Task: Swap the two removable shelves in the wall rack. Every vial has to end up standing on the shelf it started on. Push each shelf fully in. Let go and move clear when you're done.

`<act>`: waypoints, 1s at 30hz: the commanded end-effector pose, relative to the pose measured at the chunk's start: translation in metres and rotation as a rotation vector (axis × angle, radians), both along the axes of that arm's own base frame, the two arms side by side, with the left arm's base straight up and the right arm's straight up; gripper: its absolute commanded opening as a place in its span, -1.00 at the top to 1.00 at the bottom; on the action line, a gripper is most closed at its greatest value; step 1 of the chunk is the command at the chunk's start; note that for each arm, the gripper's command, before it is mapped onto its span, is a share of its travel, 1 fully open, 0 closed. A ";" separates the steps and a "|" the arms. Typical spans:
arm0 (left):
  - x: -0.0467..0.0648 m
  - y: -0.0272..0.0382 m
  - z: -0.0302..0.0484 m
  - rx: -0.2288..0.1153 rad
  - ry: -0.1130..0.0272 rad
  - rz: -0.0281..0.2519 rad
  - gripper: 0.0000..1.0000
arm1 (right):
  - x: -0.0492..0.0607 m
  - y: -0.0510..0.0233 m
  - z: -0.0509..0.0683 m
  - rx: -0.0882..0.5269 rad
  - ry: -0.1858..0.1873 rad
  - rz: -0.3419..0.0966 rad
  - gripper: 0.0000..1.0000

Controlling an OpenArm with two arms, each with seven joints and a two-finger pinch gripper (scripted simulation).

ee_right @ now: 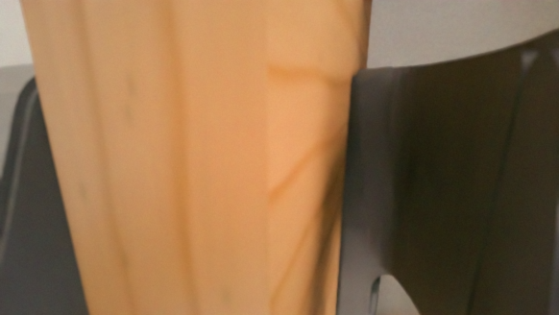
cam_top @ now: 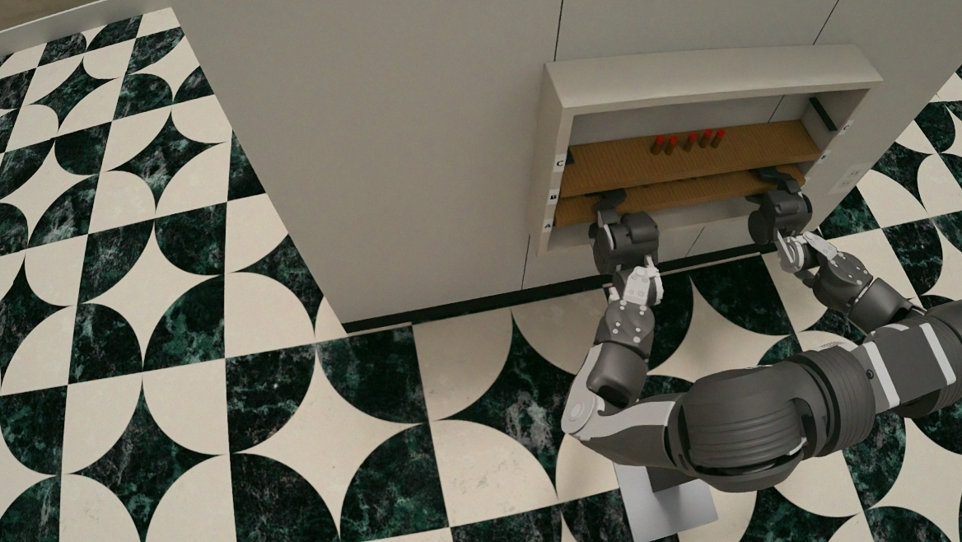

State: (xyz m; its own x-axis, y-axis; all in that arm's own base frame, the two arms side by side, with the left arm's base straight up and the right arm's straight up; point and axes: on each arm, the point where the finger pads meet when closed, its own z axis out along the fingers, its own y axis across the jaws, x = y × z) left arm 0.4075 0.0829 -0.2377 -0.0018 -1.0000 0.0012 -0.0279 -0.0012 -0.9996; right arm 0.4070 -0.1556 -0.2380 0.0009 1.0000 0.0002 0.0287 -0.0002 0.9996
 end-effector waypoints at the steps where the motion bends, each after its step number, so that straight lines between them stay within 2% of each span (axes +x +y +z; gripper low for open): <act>1: -0.001 -0.0006 0.0083 0.001 -0.028 0.002 1.00 | 0.000 -0.0001 0.009 0.000 -0.029 0.001 1.00; 30: -0.032 -0.0006 0.0095 0.001 -0.028 0.002 1.00 | -0.032 -0.0001 0.010 0.000 -0.029 0.001 1.00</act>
State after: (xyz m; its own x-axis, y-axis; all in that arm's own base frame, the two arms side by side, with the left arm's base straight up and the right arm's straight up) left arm 0.3748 0.0827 -0.2360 -0.0019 -1.0000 0.0010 -0.0288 -0.0009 -0.9996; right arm 0.3743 -0.1558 -0.2362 0.0017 1.0000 0.0002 0.0317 -0.0003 0.9995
